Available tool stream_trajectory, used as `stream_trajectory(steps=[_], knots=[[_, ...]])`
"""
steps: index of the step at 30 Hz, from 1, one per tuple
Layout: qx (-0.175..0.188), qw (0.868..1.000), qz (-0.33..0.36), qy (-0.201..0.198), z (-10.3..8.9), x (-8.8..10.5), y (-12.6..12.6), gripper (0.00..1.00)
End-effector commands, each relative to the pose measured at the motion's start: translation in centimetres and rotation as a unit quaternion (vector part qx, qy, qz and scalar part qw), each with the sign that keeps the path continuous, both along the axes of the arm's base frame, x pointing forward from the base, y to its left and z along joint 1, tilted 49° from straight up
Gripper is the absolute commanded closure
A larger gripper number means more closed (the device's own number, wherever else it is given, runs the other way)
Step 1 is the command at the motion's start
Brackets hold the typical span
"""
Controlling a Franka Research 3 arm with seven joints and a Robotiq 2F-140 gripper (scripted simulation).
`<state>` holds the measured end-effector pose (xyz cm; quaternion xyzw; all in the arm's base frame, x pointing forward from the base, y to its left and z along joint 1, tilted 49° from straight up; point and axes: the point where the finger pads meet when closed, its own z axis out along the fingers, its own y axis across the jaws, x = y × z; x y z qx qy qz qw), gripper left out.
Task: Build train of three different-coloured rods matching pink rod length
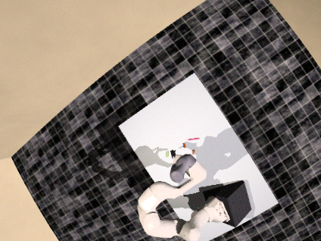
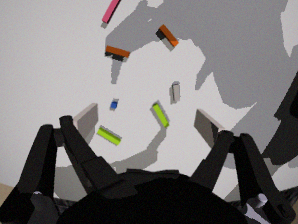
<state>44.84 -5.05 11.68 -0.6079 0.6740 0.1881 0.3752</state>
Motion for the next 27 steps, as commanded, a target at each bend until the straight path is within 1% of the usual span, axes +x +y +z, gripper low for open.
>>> stream_trajectory(steps=[1, 3, 12, 14, 15, 27], knots=[[-0.014, 0.999, 0.029, -0.031, -0.04, 0.12, -0.04, 0.00], [-0.028, 0.995, 0.062, -0.066, -0.05, 0.24, -0.04, 0.00], [-0.049, 0.985, 0.114, -0.122, -0.06, 0.45, -0.05, 0.00], [-0.049, 0.985, 0.114, -0.122, -0.06, 0.45, -0.05, 0.00], [-0.055, 0.981, 0.129, -0.137, -0.06, 0.51, -0.05, 0.00], [-0.080, 0.956, 0.192, -0.205, -0.06, 0.79, -0.07, 0.00]])
